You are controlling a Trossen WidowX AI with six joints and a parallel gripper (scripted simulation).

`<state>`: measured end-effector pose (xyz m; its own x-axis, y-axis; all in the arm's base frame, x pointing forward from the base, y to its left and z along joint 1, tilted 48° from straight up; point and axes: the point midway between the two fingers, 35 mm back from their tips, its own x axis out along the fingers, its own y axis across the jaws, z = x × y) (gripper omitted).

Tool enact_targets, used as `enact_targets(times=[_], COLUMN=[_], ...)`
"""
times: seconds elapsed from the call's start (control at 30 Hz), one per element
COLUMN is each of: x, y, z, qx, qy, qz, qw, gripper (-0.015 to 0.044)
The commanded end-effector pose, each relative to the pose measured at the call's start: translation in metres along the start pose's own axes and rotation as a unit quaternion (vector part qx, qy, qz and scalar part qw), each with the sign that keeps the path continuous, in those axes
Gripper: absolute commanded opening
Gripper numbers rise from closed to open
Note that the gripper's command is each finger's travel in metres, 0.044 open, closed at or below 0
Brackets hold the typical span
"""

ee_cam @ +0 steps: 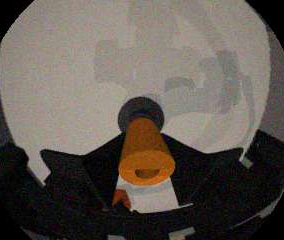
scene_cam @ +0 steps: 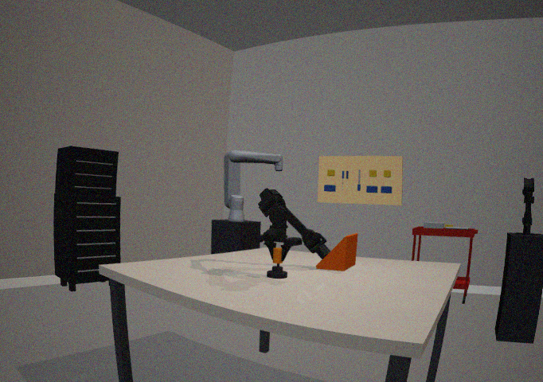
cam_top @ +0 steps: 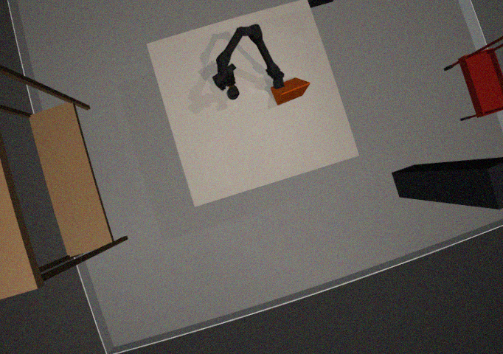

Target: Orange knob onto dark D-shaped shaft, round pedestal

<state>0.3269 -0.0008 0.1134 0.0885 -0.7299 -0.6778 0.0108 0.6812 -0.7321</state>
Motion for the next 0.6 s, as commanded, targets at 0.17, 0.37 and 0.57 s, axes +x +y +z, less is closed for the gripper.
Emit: enact_targets(times=[0.17, 0.37, 0.57], x=[0.001, -0.0027, -0.0045], y=[-0.0005, -0.0003, -0.0005], z=[-0.0004, -0.0009, -0.0001], qx=[-0.001, -0.001, -0.028], qy=[-0.001, -0.001, -0.001], qz=[-0.002, -0.002, -0.002], qw=[1.0, 1.0, 1.0], gripper=[0.0, 0.0, 0.0])
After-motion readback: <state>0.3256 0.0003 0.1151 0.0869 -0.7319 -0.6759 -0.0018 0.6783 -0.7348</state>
